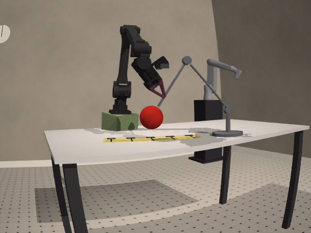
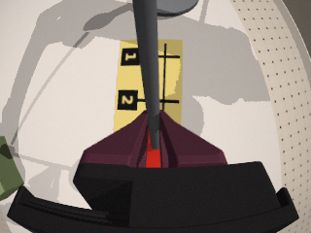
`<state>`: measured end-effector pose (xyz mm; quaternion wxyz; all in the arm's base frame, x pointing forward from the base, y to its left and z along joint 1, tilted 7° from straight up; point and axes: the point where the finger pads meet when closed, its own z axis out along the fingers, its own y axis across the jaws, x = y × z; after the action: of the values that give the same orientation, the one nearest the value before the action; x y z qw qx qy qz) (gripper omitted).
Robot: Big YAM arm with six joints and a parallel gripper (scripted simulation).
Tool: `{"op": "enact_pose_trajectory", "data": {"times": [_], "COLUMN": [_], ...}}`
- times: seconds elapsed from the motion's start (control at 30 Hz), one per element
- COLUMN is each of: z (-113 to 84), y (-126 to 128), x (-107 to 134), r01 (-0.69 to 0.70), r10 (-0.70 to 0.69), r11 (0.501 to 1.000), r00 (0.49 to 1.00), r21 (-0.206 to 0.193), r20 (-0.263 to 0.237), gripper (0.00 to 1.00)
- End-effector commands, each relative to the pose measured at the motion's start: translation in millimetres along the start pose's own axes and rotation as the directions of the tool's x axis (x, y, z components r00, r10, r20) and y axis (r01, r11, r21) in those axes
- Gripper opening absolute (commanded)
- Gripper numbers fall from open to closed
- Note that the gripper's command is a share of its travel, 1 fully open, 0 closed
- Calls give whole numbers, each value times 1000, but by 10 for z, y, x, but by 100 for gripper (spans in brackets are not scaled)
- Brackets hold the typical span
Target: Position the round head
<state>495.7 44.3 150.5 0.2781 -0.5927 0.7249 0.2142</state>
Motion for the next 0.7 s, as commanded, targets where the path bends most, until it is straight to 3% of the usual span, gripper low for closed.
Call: {"op": "enact_pose_trajectory", "data": {"times": [0.0,0.23,0.27,0.67], "z": [-452,-461,-433,-106], "y": [-342,-348,-327,-72], "x": [-293,-310,-292,-73], "r01": [19,19,18,8], "r10": [-20,-20,-19,-8], "r11": [995,995,996,1000], "r00": [1000,1000,1000,1000], "r21": [93,93,88,21], "r20": [15,15,14,2], "gripper": [0,0,100,100]}}
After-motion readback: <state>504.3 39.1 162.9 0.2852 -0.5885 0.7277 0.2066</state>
